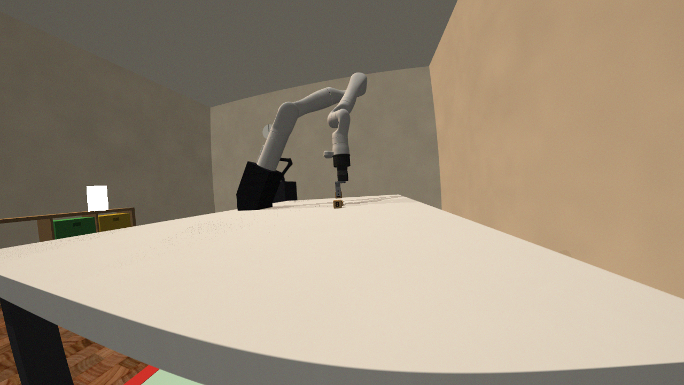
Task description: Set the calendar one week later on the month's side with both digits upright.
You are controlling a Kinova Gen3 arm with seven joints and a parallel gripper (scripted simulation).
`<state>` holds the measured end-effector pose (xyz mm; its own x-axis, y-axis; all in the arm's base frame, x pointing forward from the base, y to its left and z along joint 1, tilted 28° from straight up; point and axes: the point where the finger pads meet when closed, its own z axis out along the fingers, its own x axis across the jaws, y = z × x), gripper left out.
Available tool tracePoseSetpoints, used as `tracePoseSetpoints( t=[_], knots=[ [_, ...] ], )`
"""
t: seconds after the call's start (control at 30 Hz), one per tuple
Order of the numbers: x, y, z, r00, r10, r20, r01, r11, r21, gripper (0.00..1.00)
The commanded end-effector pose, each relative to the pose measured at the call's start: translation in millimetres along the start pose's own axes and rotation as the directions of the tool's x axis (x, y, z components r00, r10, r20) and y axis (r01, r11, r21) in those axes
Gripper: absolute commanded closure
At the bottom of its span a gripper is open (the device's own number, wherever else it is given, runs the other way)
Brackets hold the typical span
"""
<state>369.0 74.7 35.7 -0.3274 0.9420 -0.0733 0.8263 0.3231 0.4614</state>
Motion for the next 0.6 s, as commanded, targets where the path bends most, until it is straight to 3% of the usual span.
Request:
tracePoseSetpoints(
  t=[0.0,0.57],
  knots=[
    [-1.5,-1.8,1.8,1.000,0.000,0.003,0.000,1.000,0.005,0.43],
    [-1.5,-1.9,9.1,1.000,0.000,0.003,0.000,1.000,0.005,0.43]
  ],
)
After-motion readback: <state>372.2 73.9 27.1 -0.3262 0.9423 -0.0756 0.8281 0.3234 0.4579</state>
